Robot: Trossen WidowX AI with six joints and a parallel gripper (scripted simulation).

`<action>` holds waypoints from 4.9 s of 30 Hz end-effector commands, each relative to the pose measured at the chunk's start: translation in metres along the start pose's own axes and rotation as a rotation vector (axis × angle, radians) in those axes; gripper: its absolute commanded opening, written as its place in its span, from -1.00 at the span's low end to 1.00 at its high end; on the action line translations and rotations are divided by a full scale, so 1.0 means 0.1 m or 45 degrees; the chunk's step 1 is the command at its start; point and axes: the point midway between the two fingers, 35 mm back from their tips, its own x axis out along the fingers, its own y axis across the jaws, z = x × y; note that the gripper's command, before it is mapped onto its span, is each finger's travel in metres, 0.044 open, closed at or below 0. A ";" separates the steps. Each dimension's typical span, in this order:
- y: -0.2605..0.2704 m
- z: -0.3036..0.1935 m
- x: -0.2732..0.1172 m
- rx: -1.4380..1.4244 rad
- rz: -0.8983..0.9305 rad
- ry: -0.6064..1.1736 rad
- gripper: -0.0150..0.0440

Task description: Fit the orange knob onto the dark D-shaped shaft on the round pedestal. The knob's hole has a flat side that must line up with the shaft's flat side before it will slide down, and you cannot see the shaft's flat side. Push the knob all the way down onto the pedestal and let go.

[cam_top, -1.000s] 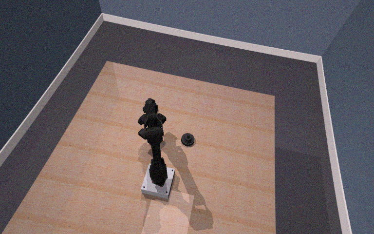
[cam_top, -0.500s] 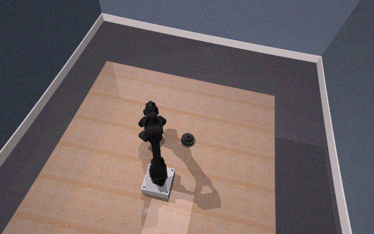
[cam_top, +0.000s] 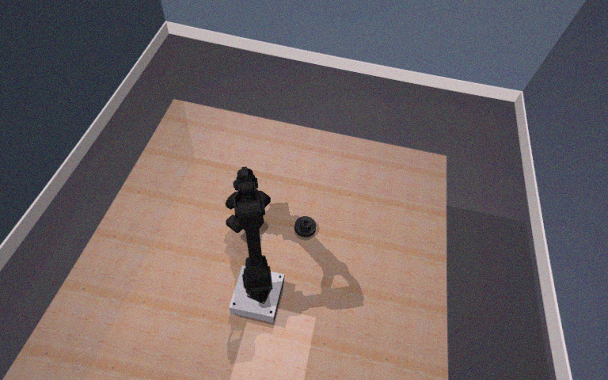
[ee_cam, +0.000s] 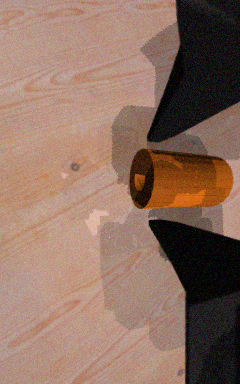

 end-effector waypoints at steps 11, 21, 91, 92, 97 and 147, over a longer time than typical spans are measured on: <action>0.01 0.01 0.01 0.006 0.006 -0.004 0.25; 0.01 0.00 0.01 0.004 0.005 -0.013 0.11; 0.01 -0.70 -0.10 0.006 -0.005 -1.412 0.11; 0.01 -0.71 -0.10 0.006 -0.005 -1.434 0.11; 0.01 -0.76 -0.08 0.006 -0.005 -1.543 0.11; 0.01 -0.80 -0.08 0.006 -0.006 -1.610 1.00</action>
